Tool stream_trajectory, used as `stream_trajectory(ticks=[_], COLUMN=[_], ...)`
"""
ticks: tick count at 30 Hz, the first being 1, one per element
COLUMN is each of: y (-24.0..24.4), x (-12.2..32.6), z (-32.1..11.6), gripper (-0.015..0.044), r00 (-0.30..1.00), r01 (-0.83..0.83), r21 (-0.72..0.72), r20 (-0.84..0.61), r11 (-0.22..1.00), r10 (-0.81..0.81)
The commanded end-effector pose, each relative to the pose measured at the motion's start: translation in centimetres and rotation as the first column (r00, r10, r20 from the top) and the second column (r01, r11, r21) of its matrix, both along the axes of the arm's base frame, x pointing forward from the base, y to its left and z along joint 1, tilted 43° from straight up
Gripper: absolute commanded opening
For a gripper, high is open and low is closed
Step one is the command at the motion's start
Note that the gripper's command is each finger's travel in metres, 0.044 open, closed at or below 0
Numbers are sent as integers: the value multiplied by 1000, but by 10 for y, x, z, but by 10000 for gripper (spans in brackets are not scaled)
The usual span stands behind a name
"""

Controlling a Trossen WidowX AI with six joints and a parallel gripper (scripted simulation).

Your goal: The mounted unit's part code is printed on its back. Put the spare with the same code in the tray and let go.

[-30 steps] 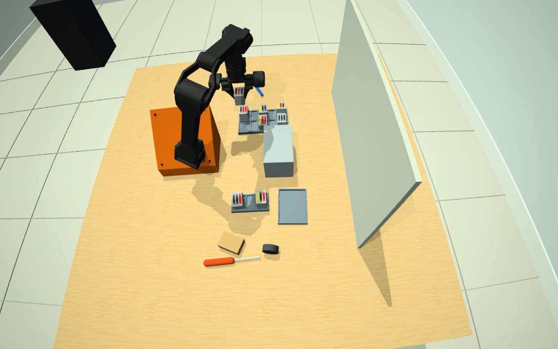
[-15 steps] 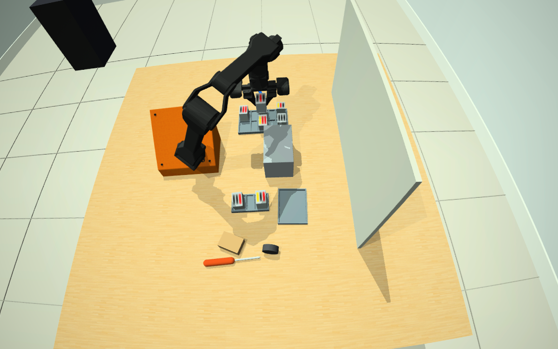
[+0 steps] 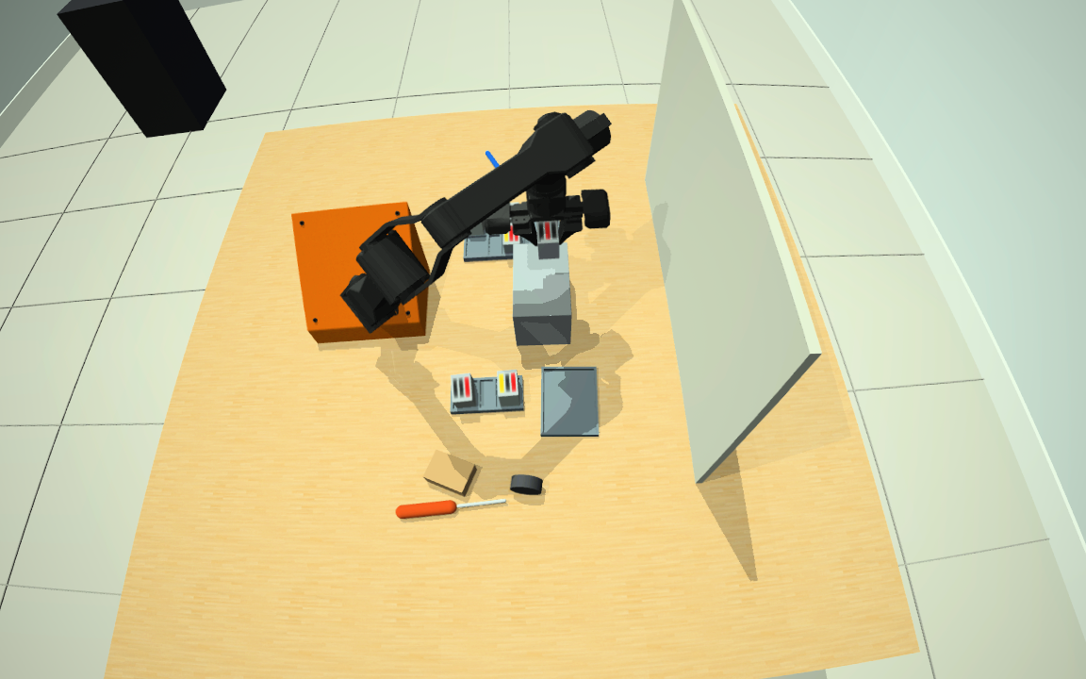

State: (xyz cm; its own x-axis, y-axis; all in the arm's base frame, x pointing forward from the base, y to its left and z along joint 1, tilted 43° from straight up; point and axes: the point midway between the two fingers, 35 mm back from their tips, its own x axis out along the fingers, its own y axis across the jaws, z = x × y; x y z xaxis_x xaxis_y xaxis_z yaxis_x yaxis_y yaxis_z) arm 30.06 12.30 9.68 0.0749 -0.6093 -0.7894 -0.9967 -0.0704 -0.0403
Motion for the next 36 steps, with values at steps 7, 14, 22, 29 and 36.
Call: stream_trajectory(ticks=[7,14,22,29,36], y=[-62,-110,-155,-154,-157], x=[28,33,29,29,30], z=[57,93,127,126,122], gripper=[0,0,0,0,0], r00=[999,999,999,999,999], r01=[-9,-1,13,12,13], r21=[-25,-66,-113,-113,-111], r20=[32,37,35,36,35], r11=[1000,998,993,994,994], r10=[9,4,-9,-8,-9])
